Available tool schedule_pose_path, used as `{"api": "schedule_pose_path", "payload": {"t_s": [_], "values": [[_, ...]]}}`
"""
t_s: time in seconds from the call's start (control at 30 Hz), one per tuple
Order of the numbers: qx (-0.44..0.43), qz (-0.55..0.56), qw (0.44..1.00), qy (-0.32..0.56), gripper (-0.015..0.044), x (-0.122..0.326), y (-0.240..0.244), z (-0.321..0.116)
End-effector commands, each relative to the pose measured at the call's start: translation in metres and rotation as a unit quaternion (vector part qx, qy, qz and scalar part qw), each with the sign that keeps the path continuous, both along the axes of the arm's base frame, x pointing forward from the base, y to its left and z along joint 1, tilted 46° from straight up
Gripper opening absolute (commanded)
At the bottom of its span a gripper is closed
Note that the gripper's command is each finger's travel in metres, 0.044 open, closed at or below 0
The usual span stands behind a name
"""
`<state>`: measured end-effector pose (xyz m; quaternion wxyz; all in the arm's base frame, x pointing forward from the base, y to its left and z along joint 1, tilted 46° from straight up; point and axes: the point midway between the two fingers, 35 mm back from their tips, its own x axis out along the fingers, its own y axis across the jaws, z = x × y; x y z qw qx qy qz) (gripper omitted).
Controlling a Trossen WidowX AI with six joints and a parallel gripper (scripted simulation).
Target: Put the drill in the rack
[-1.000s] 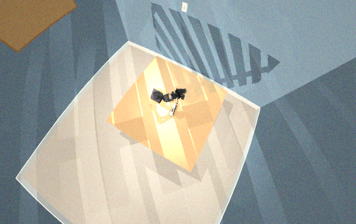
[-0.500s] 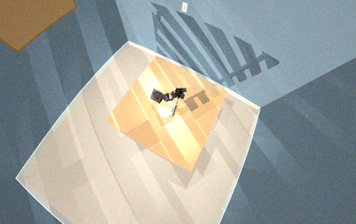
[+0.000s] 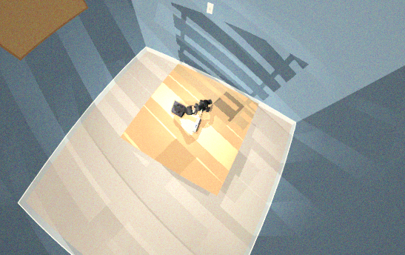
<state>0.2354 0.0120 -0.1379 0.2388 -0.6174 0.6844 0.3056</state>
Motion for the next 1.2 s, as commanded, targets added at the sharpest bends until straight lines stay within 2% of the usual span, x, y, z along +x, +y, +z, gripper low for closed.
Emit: {"api": "schedule_pose_path", "payload": {"t_s": [0.0,1.17], "values": [[0.002,-0.002,1.000,-0.004,0.0000,0.0008,0.0021,0.0024],[0.002,-0.002,1.000,-0.004,0.0000,-0.0017,0.0101,0.0106]]}}
